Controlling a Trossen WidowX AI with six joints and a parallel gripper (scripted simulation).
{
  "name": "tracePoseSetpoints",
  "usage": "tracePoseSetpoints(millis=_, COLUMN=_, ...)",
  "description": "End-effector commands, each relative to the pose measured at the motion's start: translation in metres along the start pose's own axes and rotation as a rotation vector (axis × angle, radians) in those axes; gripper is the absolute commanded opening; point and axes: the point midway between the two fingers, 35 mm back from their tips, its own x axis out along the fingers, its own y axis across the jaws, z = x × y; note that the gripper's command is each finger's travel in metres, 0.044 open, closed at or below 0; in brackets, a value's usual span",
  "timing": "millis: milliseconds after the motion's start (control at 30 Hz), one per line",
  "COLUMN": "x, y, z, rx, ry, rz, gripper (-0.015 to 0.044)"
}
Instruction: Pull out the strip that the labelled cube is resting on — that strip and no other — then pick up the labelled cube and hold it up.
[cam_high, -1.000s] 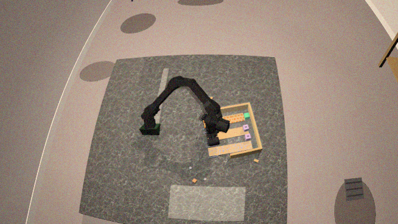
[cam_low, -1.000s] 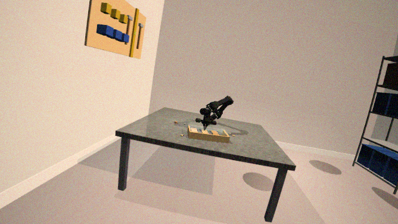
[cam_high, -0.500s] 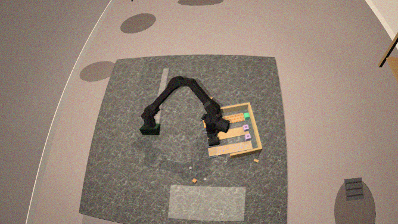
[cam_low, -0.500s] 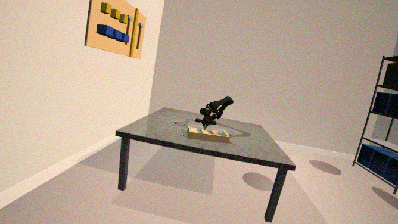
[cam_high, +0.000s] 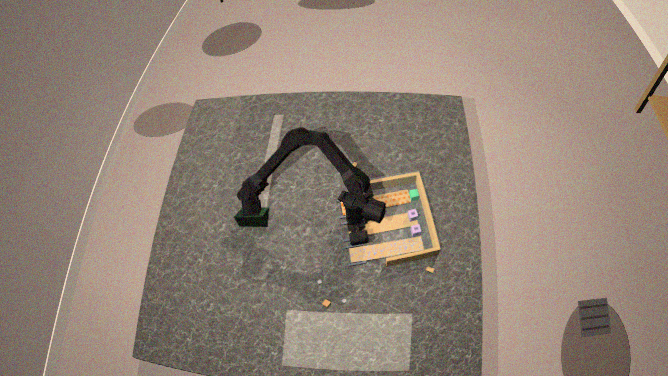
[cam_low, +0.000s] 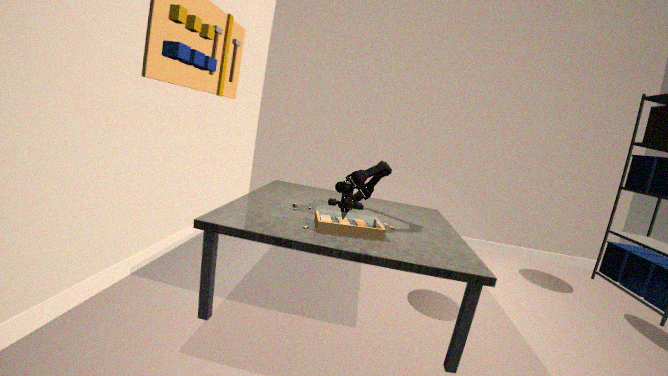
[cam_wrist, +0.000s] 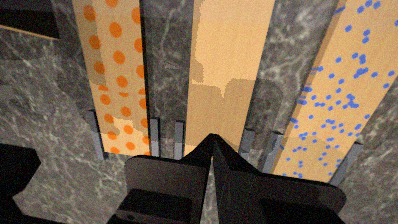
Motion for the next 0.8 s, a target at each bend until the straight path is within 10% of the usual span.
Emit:
tracePoseSetpoints(millis=0, x=0.004, y=0.001, z=0.0, rx=0.001, ry=0.003, rz=0.005, gripper=0.0)
tracePoseSetpoints(millis=767, x=0.005, y=-0.001, z=-0.034, rx=0.002, ry=0.004, rz=0.005, gripper=0.0)
